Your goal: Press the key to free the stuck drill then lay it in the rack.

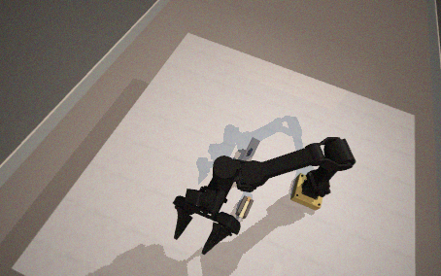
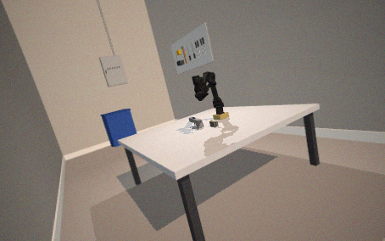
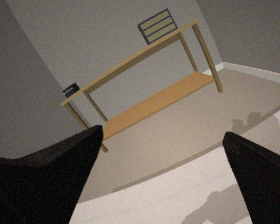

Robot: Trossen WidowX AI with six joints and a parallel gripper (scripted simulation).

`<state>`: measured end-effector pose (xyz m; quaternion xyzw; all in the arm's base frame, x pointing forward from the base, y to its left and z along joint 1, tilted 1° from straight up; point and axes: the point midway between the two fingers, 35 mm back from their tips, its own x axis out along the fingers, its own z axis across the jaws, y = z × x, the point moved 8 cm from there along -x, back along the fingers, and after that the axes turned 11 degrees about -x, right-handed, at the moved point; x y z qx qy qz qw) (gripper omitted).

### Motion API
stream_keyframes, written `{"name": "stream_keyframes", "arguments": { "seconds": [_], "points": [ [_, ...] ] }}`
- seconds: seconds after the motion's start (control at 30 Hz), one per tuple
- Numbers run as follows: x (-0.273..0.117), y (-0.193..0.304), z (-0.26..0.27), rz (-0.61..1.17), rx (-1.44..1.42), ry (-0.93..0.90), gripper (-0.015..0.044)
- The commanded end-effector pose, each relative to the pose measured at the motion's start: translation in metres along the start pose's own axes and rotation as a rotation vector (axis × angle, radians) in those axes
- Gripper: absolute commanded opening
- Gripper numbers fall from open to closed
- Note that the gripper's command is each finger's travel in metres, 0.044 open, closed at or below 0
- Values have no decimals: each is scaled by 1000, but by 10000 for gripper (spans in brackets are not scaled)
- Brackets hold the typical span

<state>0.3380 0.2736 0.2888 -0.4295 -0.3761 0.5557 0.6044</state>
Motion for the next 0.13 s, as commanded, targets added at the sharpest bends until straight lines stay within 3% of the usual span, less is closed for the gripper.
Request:
{"name": "stream_keyframes", "arguments": {
  "seconds": [0.0,0.1],
  "points": [
    [-33,-40,26,-35,-39,-390,440],
    [-49,-44,35,42,-91,-475,440]
  ]
}}
